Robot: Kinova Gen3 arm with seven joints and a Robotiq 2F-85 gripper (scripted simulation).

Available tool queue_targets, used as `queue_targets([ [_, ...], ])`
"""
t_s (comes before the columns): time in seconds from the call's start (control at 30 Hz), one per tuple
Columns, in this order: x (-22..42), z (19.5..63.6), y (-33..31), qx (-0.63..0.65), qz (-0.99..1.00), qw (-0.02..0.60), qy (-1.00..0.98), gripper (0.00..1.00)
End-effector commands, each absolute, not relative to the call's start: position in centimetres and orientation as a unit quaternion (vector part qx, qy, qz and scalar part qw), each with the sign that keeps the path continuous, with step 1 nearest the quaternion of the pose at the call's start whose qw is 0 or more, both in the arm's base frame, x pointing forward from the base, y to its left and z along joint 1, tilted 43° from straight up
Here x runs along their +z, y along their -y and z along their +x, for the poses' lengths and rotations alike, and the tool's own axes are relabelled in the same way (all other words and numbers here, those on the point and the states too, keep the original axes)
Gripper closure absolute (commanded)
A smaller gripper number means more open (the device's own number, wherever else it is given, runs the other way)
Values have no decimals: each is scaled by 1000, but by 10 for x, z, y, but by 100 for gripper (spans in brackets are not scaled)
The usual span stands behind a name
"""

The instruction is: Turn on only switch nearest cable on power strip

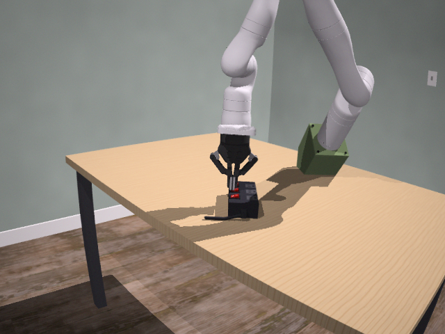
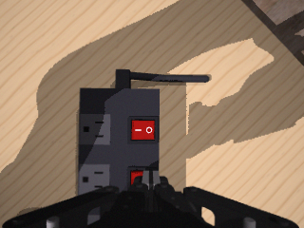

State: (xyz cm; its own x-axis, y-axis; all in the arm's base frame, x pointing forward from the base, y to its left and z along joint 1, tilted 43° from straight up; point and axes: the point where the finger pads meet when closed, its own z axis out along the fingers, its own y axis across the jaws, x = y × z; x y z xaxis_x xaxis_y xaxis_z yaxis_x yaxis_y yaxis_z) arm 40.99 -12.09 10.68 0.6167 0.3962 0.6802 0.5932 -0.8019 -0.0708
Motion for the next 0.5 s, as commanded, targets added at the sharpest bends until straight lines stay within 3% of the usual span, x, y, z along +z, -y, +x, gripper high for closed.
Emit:
queue_targets([
  [0.0,107,410,120,-337,-887,147,279,100],
  [0.47,123,398,130,-337,-887,147,279,100],
])
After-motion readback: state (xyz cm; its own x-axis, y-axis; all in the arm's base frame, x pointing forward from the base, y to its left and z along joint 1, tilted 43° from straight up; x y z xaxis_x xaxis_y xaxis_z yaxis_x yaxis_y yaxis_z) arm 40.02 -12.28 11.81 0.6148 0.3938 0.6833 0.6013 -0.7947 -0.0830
